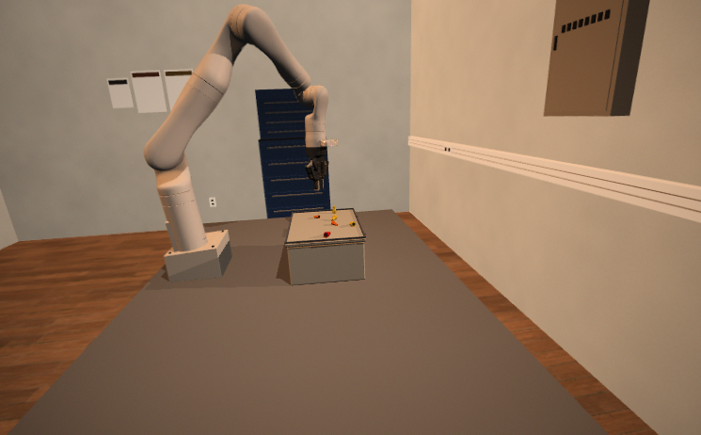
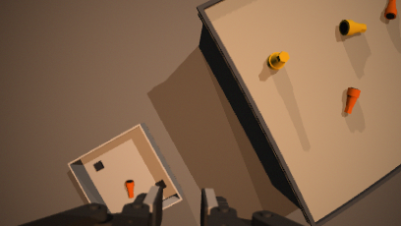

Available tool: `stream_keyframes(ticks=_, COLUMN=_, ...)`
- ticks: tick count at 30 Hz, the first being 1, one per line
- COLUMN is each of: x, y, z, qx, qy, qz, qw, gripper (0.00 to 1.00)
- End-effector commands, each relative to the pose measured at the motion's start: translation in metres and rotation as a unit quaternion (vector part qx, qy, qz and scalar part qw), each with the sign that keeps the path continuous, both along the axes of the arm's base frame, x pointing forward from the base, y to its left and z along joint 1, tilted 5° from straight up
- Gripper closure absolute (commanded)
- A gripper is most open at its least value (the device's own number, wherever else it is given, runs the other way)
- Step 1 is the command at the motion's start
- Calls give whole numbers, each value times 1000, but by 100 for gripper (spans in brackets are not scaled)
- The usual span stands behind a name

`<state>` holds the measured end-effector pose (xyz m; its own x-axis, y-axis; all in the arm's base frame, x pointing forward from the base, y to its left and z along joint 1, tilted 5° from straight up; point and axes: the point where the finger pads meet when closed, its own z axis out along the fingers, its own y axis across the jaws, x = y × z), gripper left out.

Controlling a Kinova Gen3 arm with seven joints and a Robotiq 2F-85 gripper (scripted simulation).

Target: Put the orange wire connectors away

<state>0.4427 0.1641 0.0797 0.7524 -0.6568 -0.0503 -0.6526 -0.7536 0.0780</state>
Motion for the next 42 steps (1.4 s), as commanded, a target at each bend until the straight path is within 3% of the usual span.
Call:
stream_keyframes(ticks=1, x=-2, y=-59, z=7, qx=0, qy=-8, qz=-37, qw=999, gripper=67)
stream_keyframes(ticks=13, x=-39, y=-153, z=5, qx=-5, qy=-7, qz=-96, qw=995, gripper=67)
stream_keyframes(ticks=24, x=-41, y=-156, z=4, qx=-6, qy=-7, qz=-99, qw=995, gripper=67)
stream_keyframes(ticks=31, x=-43, y=-157, z=-30, qx=-6, qy=-7, qz=-99, qw=995, gripper=67)
stream_keyframes(ticks=42, x=-44, y=-157, z=-35, qx=-6, qy=-7, qz=-99, qw=995, gripper=67)
